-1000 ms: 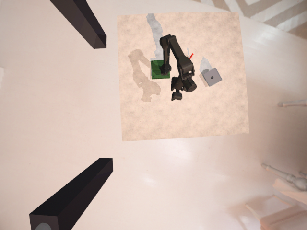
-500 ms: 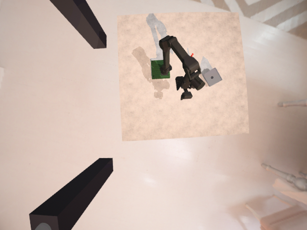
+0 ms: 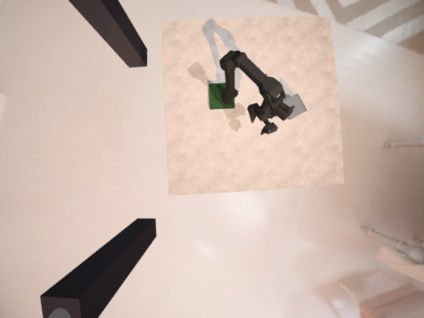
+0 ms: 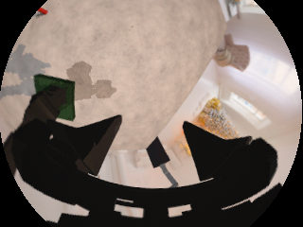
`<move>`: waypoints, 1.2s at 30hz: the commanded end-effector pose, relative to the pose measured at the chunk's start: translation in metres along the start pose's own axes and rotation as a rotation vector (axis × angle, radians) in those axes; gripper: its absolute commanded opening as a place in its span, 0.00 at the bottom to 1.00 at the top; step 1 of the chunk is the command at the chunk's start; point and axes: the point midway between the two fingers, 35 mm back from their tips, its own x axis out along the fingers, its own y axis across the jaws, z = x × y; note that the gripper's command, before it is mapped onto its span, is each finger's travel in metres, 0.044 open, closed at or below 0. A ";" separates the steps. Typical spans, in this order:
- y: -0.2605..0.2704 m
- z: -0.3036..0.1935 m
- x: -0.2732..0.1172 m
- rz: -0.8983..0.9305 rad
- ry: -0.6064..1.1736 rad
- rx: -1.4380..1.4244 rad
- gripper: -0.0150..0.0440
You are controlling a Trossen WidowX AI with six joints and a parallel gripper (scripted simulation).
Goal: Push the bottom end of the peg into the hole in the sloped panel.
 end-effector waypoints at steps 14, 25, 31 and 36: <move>0.012 0.072 0.000 0.008 -0.128 -0.344 1.00; 0.029 0.116 -0.005 0.006 -0.205 -0.579 1.00; 0.041 0.139 -0.009 0.003 -0.245 -0.706 1.00; 0.053 0.157 -0.012 0.000 -0.278 -0.811 1.00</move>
